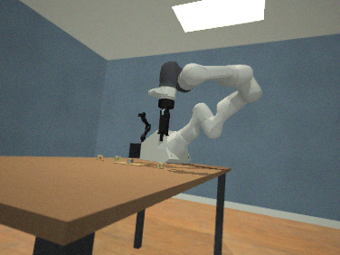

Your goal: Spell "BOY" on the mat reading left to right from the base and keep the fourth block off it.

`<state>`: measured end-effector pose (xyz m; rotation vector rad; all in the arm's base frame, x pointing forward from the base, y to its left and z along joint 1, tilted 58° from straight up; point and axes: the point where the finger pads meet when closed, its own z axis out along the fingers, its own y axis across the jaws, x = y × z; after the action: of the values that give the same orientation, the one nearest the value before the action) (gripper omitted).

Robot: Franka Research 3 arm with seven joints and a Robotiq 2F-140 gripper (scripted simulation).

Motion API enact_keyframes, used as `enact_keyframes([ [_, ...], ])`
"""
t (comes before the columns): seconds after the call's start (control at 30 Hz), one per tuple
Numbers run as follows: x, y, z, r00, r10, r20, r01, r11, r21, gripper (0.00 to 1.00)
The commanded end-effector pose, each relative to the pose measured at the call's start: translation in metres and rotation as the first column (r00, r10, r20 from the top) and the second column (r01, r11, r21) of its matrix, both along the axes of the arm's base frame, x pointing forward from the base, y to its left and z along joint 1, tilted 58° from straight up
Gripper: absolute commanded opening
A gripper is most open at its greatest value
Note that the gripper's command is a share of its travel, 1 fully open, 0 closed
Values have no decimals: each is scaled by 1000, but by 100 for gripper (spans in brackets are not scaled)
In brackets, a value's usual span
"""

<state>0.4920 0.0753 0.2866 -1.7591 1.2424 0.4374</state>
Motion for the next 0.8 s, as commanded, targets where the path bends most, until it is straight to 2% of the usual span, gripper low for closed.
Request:
enact_keyframes([
  [0.0, -1, 0, -1, 1000, 3, 5, -3, 1000, -4, 37],
  [0.77, 4, 19, -13, 1000, 3, 5, -3, 1000, -4, 37],
])
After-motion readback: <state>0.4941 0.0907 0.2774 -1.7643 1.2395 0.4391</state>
